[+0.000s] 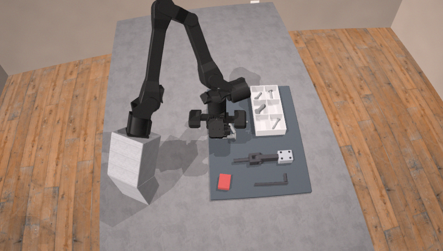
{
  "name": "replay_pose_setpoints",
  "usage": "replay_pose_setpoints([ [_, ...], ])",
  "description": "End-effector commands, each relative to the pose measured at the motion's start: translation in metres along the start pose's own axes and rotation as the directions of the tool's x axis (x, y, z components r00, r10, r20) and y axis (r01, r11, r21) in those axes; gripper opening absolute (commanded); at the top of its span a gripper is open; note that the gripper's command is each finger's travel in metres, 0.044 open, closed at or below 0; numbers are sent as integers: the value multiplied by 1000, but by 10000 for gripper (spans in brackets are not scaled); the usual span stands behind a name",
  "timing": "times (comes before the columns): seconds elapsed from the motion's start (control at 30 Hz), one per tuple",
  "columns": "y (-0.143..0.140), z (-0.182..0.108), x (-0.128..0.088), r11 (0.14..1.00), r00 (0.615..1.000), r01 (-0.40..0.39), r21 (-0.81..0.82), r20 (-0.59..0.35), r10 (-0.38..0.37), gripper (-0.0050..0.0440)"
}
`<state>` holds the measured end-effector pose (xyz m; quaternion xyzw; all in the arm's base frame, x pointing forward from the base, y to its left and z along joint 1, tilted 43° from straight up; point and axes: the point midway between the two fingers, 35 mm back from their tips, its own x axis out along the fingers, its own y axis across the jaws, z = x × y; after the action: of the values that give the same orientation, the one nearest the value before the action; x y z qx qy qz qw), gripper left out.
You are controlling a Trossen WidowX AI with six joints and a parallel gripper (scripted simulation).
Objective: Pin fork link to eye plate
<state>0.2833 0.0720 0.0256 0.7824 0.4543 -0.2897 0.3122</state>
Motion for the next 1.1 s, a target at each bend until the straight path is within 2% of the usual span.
replay_pose_setpoints([
  [0.0,0,0,1,1000,1000,-5,7,-1,5,0],
  [0.8,0,-1,28,1000,1000,-4,7,-1,4,0],
  [1.07,4,-3,24,1000,1000,-4,7,-1,4,0],
])
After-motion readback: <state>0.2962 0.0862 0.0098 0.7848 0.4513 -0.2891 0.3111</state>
